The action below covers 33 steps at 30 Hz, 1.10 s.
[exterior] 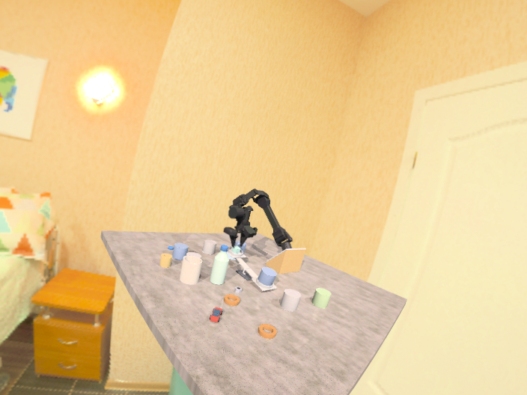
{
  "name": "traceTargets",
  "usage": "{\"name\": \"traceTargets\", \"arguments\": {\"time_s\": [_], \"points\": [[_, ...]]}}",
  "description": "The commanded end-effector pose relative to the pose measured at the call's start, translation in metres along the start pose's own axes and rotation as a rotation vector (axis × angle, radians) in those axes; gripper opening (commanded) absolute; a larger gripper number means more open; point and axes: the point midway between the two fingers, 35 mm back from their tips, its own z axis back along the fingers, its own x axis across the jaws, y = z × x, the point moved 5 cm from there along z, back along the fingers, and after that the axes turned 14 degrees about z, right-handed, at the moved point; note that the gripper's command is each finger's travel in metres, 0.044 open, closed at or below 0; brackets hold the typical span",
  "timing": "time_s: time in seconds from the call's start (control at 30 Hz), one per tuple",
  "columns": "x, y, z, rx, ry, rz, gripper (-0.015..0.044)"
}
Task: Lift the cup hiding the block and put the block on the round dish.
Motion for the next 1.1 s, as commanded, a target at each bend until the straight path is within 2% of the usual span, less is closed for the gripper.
{"name": "traceTargets", "arguments": {"time_s": [0.0,0.4,0.57,0.8,0.9,1.07], "points": [[0.001,0.000,-0.008,0.003,-0.003,0.005,0.0260],[0.001,0.001,-0.025,0.004,-0.003,0.004,0.0260],[0.001,0.001,-0.025,0.004,-0.003,0.004,0.0129],[0.001,0.001,-0.025,0.004,-0.003,0.004,0.0082],[0.001,0.000,-0.022,0.007,0.006,-0.013,0.0003],[-0.002,-0.002,0.001,0.005,0.018,-0.032,0.0000]]}}
